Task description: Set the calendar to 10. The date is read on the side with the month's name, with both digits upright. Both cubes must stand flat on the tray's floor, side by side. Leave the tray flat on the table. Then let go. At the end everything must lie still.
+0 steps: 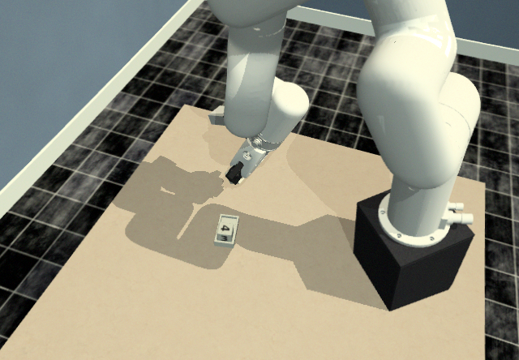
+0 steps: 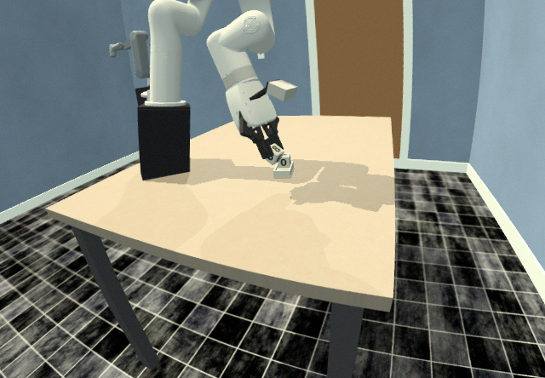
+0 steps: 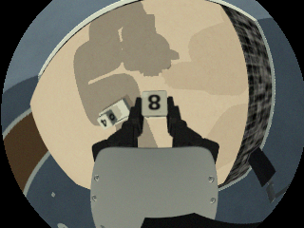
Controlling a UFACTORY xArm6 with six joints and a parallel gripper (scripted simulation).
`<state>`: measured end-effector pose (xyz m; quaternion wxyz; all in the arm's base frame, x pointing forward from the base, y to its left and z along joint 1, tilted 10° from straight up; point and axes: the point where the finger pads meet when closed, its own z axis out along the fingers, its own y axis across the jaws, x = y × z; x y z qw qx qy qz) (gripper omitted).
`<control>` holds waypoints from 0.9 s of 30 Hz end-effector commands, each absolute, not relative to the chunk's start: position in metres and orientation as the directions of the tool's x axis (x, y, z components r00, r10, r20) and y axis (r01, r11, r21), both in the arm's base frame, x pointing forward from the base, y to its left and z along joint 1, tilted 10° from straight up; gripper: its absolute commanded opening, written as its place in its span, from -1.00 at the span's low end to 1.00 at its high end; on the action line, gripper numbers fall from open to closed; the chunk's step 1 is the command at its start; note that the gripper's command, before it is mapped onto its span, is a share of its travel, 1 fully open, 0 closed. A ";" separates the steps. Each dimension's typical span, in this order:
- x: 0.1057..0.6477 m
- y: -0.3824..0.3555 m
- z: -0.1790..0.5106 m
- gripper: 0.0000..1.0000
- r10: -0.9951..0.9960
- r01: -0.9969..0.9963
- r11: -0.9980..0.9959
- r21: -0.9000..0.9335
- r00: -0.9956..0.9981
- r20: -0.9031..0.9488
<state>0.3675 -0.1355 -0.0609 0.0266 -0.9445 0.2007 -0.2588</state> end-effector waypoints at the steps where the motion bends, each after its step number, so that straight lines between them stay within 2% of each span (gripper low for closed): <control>1: 0.366 -0.133 -0.061 -0.43 -0.398 -0.357 -0.917 -0.176 0.803 0.444; 27: 0.371 -0.140 -0.059 -0.43 -0.397 -0.370 -0.918 -0.146 0.875 0.277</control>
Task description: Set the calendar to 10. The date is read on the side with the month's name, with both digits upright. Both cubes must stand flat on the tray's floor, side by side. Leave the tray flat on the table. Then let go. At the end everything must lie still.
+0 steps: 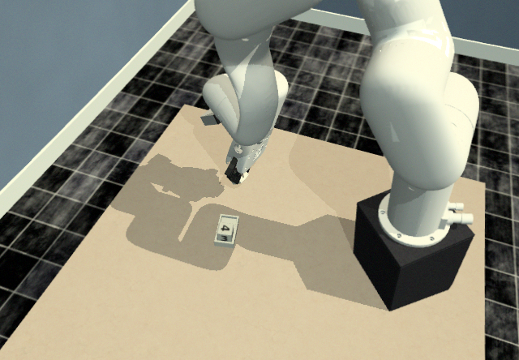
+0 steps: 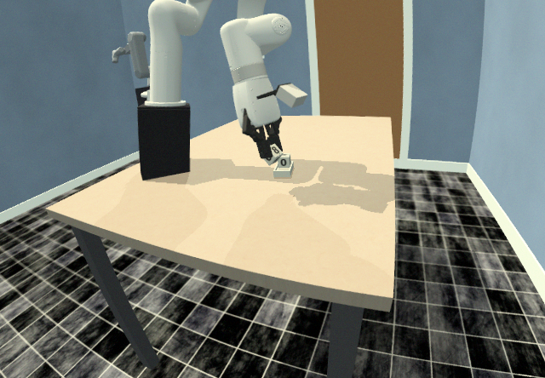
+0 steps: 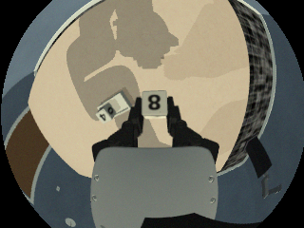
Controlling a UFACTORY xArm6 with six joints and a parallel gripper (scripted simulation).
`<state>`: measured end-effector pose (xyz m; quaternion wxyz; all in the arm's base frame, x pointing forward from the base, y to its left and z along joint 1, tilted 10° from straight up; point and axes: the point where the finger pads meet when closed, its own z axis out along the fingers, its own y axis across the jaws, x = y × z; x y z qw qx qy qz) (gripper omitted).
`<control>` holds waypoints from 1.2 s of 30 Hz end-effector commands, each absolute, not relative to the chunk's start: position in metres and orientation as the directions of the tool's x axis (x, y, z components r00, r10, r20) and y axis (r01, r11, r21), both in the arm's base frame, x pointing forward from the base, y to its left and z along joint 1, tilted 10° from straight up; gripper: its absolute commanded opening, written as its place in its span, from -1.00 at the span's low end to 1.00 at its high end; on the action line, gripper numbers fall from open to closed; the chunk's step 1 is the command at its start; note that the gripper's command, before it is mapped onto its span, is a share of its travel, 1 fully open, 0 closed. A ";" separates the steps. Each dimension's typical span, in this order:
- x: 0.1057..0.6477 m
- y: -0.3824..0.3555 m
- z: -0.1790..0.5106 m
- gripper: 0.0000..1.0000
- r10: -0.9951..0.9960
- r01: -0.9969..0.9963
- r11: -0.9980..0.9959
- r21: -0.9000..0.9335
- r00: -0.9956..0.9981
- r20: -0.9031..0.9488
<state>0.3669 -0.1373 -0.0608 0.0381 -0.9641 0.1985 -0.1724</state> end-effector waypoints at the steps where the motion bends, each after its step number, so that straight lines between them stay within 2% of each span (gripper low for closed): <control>1: 0.371 -0.140 -0.058 -0.43 -0.396 -0.370 -0.918 -0.143 0.876 0.275; 36: 0.387 -0.146 -0.054 -0.43 -0.392 -0.359 -0.917 -0.172 0.890 0.232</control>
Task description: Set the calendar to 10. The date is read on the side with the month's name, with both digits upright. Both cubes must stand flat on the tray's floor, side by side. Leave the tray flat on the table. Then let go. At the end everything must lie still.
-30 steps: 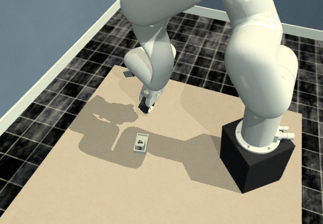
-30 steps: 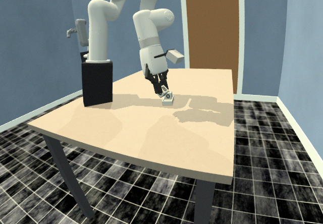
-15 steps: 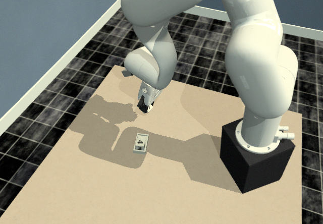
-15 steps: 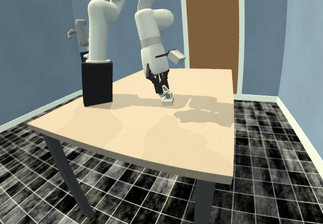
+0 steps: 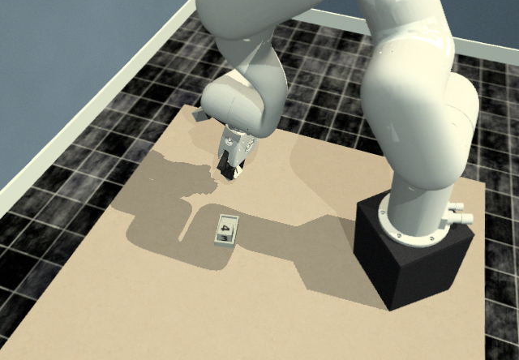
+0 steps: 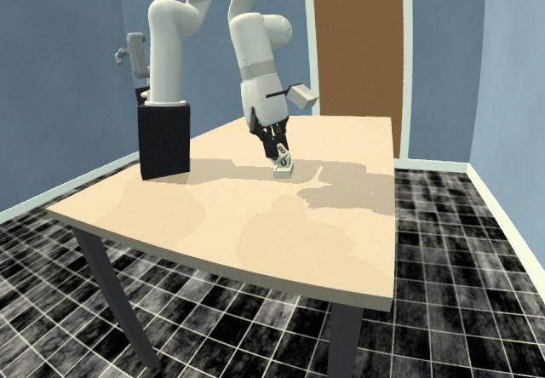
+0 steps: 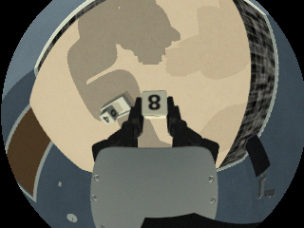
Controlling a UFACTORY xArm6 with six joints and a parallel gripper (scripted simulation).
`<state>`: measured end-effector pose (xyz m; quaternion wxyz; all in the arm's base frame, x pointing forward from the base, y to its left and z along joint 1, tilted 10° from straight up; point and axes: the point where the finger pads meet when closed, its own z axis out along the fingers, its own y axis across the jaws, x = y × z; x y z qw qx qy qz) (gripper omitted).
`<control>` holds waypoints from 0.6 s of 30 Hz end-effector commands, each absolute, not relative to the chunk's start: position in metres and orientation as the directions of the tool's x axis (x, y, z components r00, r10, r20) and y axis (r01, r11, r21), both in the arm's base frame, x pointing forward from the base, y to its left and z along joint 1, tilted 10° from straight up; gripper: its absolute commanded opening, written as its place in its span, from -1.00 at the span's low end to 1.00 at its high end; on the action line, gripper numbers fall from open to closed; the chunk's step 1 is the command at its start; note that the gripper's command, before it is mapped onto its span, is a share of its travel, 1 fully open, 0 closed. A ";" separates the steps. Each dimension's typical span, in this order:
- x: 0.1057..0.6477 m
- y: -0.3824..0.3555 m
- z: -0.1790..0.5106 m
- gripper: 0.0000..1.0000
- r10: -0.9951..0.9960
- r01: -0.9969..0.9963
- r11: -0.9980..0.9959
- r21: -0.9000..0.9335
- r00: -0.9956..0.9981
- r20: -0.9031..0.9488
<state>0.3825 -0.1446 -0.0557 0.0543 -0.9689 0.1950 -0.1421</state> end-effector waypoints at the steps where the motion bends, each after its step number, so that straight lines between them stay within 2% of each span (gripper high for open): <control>1: 0.388 -0.146 -0.054 -0.43 -0.391 -0.358 -0.917 -0.175 0.892 0.226; 18: 0.388 -0.143 -0.054 -0.43 -0.380 -0.361 -0.916 -0.177 0.920 0.092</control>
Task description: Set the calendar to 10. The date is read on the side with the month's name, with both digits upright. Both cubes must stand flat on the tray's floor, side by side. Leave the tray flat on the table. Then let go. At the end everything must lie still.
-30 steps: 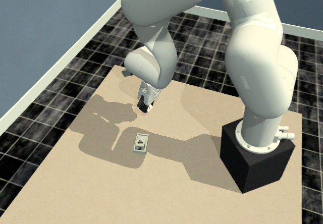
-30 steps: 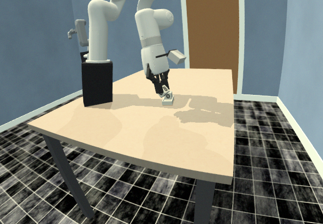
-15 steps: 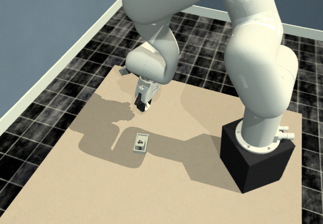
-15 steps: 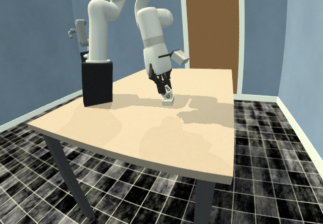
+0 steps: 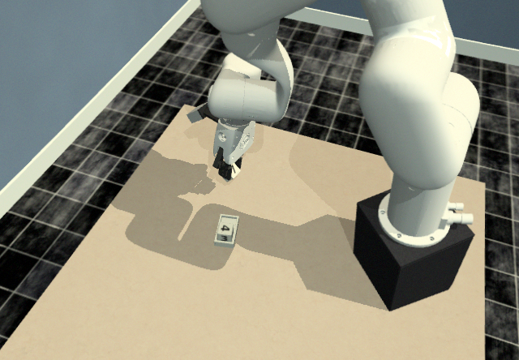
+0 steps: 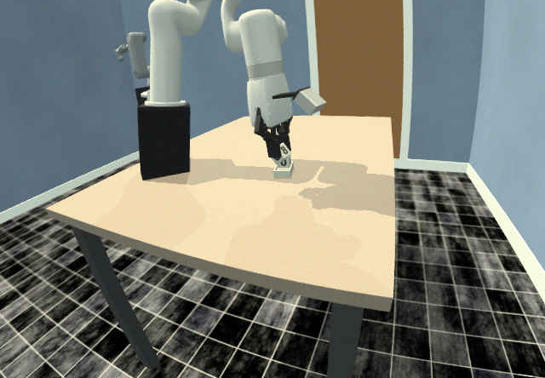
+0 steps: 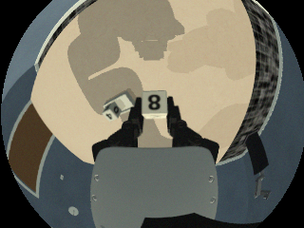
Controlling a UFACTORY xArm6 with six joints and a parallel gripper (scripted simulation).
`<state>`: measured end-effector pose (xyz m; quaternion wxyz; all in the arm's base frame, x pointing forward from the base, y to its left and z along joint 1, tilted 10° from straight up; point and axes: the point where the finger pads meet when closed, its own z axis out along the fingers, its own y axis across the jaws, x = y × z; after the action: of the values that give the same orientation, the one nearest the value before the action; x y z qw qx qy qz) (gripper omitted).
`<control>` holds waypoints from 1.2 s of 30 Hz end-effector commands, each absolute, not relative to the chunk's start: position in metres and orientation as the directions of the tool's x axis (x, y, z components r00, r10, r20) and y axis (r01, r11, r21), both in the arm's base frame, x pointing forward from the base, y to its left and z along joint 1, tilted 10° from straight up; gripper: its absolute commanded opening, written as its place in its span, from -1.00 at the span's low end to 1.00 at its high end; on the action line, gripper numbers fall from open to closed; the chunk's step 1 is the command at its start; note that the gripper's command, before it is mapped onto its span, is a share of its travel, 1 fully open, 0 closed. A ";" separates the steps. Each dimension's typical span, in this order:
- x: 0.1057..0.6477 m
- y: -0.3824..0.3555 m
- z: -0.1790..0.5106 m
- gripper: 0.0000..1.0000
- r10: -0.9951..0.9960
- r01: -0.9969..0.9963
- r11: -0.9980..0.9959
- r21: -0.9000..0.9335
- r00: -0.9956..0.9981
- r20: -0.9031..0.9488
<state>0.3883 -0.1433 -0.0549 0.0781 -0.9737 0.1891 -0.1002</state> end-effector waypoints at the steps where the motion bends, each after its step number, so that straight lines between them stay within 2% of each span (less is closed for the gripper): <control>1: 0.387 -0.143 -0.054 -0.43 -0.380 -0.362 -0.916 -0.174 0.921 0.084; 27: 0.381 -0.143 -0.056 -0.43 -0.376 -0.371 -0.918 -0.140 0.927 0.007; 36: 0.385 -0.141 -0.057 -0.43 -0.339 -0.369 -0.917 -0.152 0.921 -0.191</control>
<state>0.3827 -0.1402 -0.0581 0.0872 -0.9785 0.1850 0.0249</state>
